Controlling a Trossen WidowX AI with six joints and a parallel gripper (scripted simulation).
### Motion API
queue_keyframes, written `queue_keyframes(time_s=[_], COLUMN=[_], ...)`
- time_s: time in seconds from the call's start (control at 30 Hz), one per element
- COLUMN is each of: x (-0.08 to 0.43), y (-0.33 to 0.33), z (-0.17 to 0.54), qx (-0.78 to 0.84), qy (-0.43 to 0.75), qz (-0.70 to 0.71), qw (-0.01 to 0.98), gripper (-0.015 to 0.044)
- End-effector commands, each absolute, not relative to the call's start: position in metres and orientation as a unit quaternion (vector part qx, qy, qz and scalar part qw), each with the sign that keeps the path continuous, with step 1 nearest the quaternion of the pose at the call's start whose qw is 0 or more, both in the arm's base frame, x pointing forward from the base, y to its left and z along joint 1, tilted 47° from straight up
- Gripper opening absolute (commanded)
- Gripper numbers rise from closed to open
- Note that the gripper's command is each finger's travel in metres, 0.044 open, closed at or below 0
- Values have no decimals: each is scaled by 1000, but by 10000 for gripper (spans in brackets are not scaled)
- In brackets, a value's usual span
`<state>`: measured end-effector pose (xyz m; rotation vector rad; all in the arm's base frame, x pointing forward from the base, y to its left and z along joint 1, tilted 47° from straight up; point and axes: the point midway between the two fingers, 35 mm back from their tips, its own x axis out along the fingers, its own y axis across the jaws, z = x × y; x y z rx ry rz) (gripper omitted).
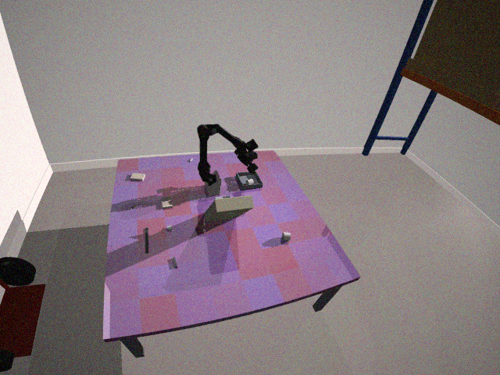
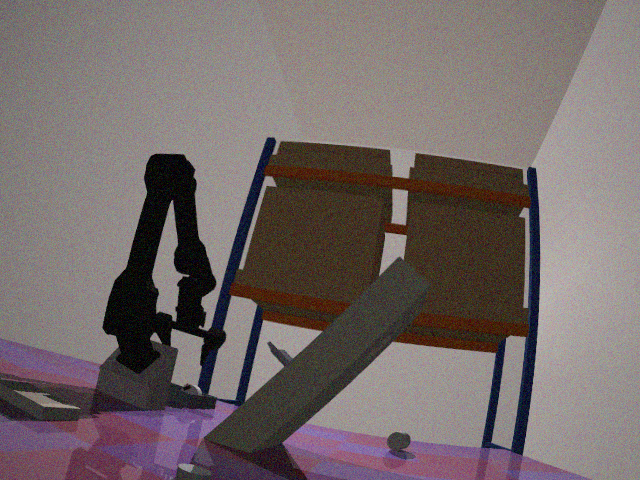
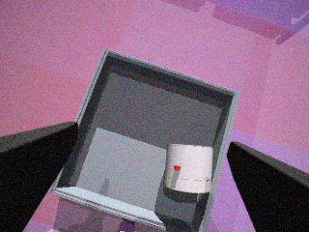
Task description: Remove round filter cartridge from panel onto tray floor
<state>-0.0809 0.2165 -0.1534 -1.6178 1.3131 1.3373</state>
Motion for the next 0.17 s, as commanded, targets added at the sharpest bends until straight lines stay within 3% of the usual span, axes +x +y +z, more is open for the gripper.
queue_keyframes(time_s=[0.0,0.13], x=[-81,-81], y=[215,215], z=[-154,-154], qx=[-618,-618], qy=[502,502], qz=[510,510], qw=[326,326], gripper=[440,440])
